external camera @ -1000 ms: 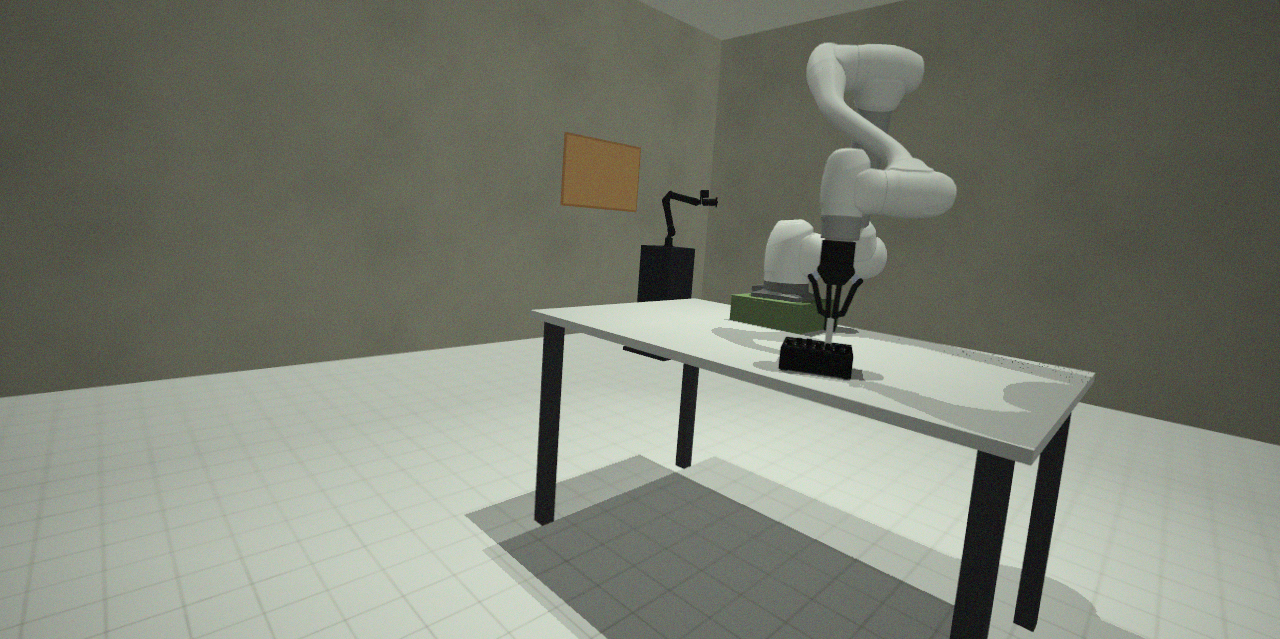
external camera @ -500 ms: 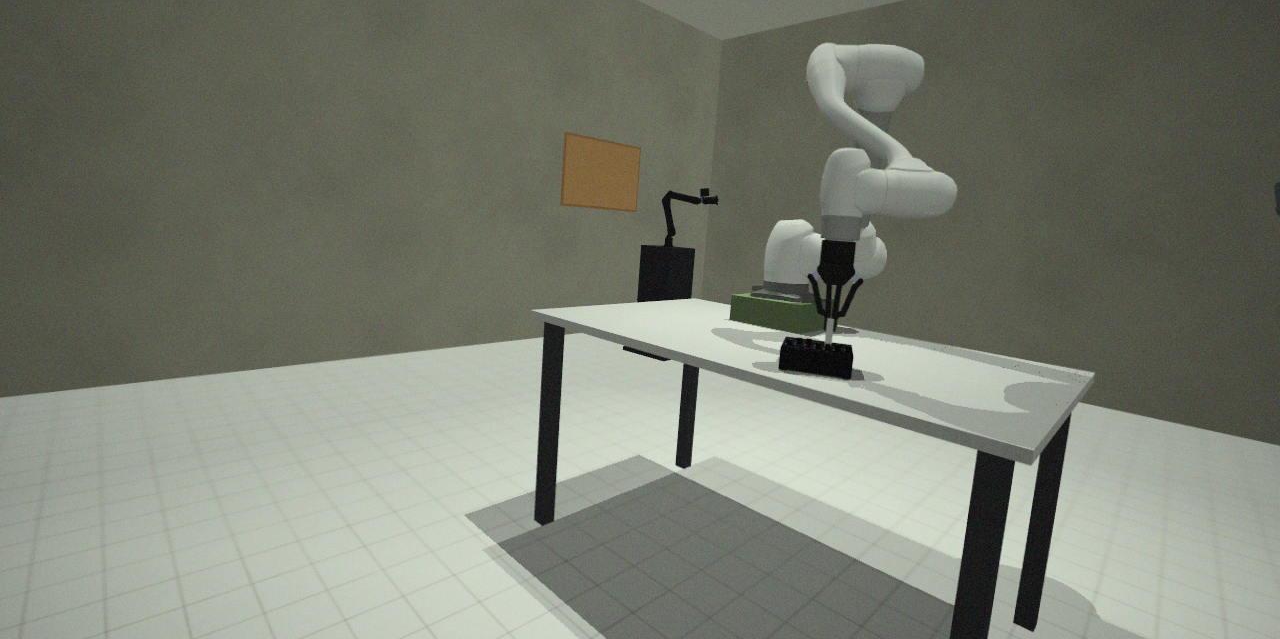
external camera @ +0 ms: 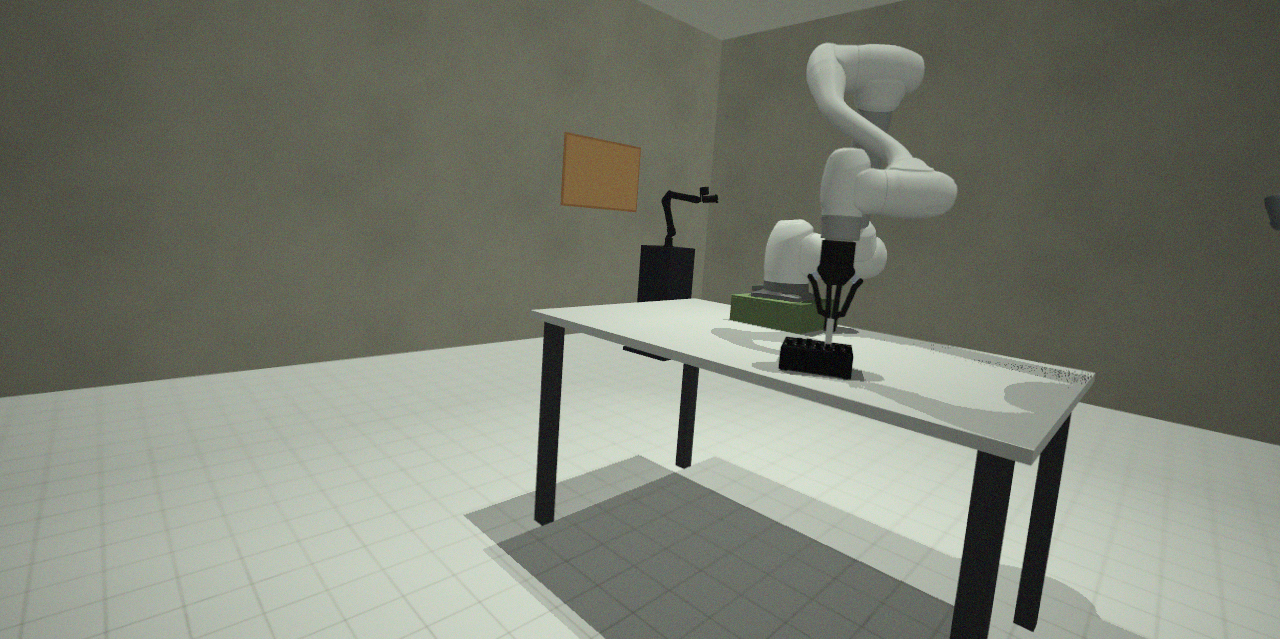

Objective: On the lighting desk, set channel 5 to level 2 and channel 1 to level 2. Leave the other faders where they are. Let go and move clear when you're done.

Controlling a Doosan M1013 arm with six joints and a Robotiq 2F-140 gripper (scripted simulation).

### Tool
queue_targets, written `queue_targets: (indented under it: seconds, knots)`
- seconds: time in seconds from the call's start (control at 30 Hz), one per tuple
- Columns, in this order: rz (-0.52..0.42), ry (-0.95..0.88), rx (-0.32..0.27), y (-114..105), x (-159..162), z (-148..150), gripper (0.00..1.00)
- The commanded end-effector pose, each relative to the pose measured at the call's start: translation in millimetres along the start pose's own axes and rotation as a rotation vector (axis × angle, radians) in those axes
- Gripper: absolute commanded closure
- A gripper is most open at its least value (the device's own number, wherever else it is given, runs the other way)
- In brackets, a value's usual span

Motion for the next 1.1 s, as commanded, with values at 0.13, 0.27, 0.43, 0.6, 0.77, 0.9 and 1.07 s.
queue_targets:
  seconds: [0.13,0.27,0.43,0.6,0.77,0.9,1.07]
  knots:
    - [0.000,0.000,0.000,-0.1,-0.1,-0.1,0.90]
    - [0.000,0.000,0.000,-0.1,-0.1,-0.1,0.90]
    - [0.000,0.000,0.000,-0.1,-0.1,-0.1,0.90]
    - [0.000,0.000,0.000,-0.1,-0.1,-0.1,0.90]
    - [0.000,0.000,0.000,-0.1,0.3,0.0,0.90]
    - [0.000,0.000,0.000,-0.1,2.2,0.5,0.90]
    - [0.000,0.000,0.000,-0.1,4.0,0.9,0.90]
Point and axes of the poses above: the point where the finger pads meet when closed, its own y axis out along the fingers, its own z axis across the jaws, x = y × z, the point moved 8 cm from there along -y, back along the fingers, and after that the axes turned 13 degrees about y, right-handed, at the moved point
